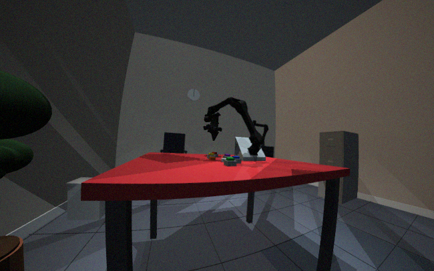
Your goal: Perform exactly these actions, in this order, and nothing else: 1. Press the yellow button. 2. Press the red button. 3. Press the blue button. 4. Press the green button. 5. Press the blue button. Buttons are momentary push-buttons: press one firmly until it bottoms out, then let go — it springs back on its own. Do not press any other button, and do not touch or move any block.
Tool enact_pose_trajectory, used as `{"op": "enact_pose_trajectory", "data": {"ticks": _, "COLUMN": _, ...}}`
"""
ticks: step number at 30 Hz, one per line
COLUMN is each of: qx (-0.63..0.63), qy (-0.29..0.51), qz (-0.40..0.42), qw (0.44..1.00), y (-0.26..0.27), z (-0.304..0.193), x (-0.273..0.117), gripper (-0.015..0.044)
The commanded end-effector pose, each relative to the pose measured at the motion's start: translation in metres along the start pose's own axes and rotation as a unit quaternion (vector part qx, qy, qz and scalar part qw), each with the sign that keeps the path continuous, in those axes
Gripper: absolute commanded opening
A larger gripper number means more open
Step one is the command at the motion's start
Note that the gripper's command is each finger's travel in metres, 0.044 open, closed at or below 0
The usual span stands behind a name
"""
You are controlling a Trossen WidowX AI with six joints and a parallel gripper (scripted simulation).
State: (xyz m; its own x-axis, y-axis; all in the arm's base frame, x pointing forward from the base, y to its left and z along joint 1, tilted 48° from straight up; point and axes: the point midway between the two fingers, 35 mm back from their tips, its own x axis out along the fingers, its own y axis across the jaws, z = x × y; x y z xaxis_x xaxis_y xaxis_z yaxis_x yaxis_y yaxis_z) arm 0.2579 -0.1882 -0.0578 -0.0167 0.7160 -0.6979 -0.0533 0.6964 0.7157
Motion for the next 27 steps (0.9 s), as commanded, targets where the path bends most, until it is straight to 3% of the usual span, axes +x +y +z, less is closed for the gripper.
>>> {"op": "enact_pose_trajectory", "data": {"ticks": 1, "qx": 0.001, "qy": 0.003, "qz": 0.006, "qw": 1.000, "y": -0.024, "z": -0.020, "x": 0.004, "gripper": 0.0020}}
{"op": "enact_pose_trajectory", "data": {"ticks": 8, "qx": 0.001, "qy": 0.003, "qz": 0.006, "qw": 1.000, "y": -0.024, "z": -0.020, "x": 0.006, "gripper": 0.0020}}
{"op": "enact_pose_trajectory", "data": {"ticks": 13, "qx": 0.000, "qy": 0.002, "qz": 0.007, "qw": 1.000, "y": -0.023, "z": -0.020, "x": 0.063, "gripper": 0.0020}}
{"op": "enact_pose_trajectory", "data": {"ticks": 27, "qx": 0.000, "qy": 0.002, "qz": 0.007, "qw": 1.000, "y": -0.023, "z": -0.020, "x": 0.081, "gripper": 0.0020}}
